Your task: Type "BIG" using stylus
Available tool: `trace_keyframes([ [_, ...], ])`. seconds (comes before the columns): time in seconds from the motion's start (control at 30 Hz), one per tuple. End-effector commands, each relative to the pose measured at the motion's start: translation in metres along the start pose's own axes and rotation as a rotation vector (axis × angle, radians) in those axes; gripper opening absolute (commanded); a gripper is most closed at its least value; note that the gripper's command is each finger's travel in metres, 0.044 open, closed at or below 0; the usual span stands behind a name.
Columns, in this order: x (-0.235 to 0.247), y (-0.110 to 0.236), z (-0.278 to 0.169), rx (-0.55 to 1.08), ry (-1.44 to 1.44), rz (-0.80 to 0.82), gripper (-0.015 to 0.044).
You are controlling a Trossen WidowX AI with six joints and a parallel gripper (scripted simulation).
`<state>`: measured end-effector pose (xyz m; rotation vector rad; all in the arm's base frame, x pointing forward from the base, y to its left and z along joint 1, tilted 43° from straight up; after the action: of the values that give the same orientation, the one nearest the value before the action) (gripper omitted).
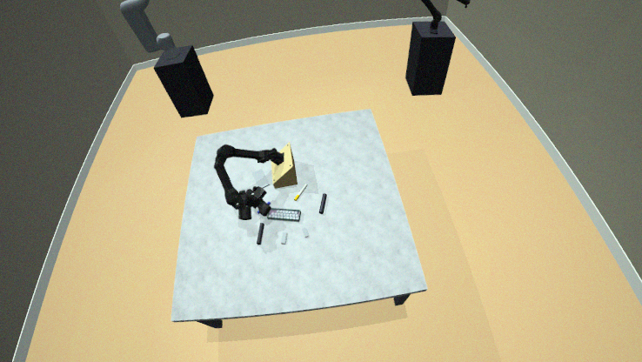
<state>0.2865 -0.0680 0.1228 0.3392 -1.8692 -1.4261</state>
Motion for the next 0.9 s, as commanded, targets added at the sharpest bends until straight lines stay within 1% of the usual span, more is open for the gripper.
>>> trace_keyframes([
  [0.0, 0.0, -0.003, -0.002, 0.002, 0.003, 0.002, 0.015],
  [0.8, 0.001, -0.017, -0.01, 0.003, 0.003, 0.003, 0.015],
  [0.87, 0.0, -0.016, -0.009, 0.0, 0.0, 0.001, 0.0097],
])
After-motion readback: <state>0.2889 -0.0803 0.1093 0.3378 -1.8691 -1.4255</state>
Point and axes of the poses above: the point midway between the two fingers, 35 mm back from their tips, its own y axis back along the fingers, its own x axis across the jaws, z = x × y, the point moved 7 cm from there along y, back along the fingers, and after that the axes turned 2 degrees about y, right-handed, at the moved point
